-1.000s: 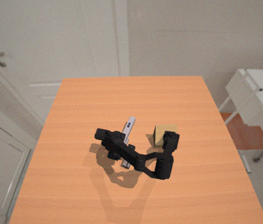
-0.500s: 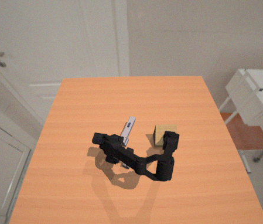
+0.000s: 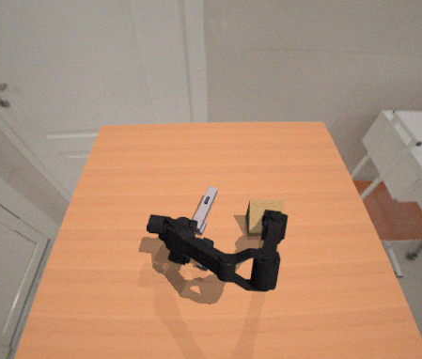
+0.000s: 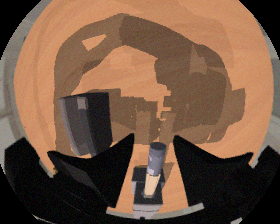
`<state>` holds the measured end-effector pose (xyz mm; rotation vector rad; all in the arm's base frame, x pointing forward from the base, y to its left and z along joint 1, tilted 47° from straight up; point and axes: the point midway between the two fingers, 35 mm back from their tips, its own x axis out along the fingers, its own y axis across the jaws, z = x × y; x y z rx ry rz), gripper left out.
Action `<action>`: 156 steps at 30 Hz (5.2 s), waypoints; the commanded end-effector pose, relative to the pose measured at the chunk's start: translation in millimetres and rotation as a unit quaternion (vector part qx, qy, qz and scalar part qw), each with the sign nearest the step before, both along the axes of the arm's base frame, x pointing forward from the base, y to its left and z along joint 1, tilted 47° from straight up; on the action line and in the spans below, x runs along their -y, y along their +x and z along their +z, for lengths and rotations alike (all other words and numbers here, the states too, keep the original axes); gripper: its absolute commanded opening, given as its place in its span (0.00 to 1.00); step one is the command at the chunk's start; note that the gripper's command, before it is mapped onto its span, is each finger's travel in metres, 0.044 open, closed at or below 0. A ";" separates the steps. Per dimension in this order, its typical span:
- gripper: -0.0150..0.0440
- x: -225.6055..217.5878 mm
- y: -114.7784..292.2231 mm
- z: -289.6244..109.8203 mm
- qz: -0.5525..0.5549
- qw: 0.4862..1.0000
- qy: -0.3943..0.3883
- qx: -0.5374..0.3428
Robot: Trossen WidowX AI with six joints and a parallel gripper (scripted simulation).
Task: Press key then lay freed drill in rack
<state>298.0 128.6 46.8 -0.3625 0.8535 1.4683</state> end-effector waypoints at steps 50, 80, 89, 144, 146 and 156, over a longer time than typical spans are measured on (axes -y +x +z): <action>1.00 8.8 -4.6 -14.4 -0.001 1.000 0.002 0.005; 1.00 8.9 -4.7 -14.7 -0.001 1.000 0.002 0.005; 1.00 8.9 -4.7 -14.7 -0.001 1.000 0.002 0.005; 1.00 8.9 -4.8 -14.8 -0.001 1.000 0.002 0.005; 1.00 8.9 -4.8 -14.8 -0.001 1.000 0.002 0.005; 1.00 8.9 -4.8 -14.9 -0.001 1.000 0.002 0.005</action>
